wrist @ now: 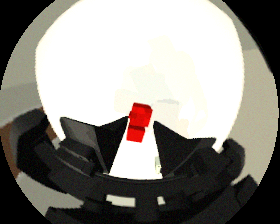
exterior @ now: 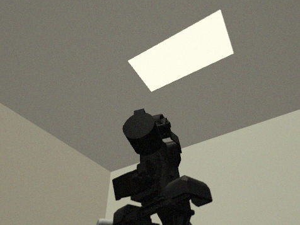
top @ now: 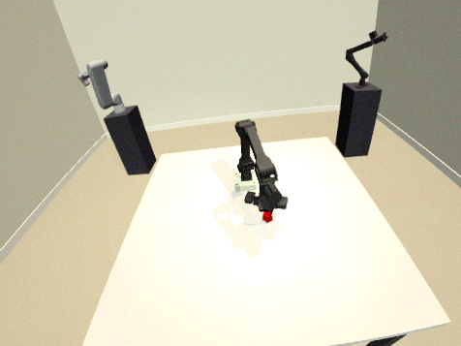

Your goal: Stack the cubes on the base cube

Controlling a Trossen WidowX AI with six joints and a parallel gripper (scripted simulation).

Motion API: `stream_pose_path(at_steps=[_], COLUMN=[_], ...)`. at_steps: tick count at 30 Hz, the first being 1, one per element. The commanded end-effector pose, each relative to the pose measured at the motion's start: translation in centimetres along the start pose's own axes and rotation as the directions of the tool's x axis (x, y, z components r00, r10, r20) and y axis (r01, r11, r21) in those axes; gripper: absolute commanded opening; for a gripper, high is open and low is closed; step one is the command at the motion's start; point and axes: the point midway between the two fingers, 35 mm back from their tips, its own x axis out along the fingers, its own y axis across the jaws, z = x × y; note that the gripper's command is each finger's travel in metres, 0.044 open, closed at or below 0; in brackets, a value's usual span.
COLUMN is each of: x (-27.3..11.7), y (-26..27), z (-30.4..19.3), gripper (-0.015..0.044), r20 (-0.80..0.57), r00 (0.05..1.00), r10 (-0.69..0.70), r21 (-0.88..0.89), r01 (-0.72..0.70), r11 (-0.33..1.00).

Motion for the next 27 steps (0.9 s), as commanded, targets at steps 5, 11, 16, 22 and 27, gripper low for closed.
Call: stream_pose_path(at_steps=[5, 11, 16, 22, 27], x=[-1.3, -2.1, -2.8, -3.6, -4.3], y=[0.1, 0.1, 0.1, 0.1, 0.1], z=[0.1, 0.1, 0.1, 0.1, 0.1], gripper=[0.0205, 0.0205, 0.0205, 0.0205, 0.0205], r20=[0.008, 0.008, 0.008, 0.008, 0.008], r00=[1.0, 1.0, 1.0, 1.0, 1.0], r10=[0.005, 0.005, 0.005, 0.005, 0.005], r21=[0.001, 0.001, 0.001, 0.001, 0.001], r01=[-0.005, -0.005, -0.005, -0.005, -0.005], r11=[1.0, 1.0, 1.0, 1.0, 1.0])
